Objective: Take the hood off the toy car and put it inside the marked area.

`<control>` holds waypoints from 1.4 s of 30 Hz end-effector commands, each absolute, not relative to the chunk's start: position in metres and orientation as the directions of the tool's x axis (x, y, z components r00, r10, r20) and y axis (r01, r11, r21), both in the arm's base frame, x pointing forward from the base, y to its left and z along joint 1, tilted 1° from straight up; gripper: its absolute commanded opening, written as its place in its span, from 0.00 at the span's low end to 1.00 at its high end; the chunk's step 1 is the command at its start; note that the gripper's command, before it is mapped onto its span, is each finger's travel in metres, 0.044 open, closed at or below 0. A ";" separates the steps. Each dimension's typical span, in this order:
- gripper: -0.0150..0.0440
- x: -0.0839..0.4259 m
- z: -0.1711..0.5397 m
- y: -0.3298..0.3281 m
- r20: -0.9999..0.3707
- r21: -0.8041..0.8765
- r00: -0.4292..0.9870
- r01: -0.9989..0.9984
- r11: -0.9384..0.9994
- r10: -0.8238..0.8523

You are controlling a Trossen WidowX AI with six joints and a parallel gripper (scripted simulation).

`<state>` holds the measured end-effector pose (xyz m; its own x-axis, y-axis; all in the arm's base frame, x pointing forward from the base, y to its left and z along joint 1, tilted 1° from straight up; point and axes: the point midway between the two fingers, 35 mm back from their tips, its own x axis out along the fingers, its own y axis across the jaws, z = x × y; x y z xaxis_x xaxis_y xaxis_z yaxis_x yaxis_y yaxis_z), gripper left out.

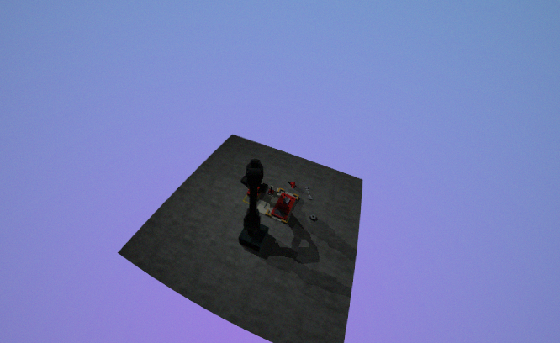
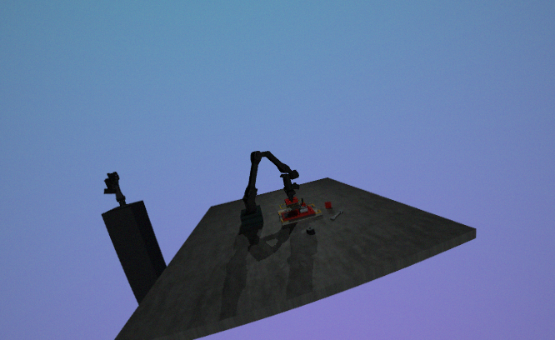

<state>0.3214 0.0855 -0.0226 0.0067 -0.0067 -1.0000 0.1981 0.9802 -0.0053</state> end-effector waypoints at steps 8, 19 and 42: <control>0.25 0.321 -0.029 0.086 -1.000 -0.003 0.005 0.201 0.980 -0.004; 0.25 0.321 -0.034 0.086 -1.000 -0.003 0.005 0.201 0.980 -0.004; 0.79 0.321 -0.037 0.085 -1.000 -0.005 0.007 0.198 0.980 -0.007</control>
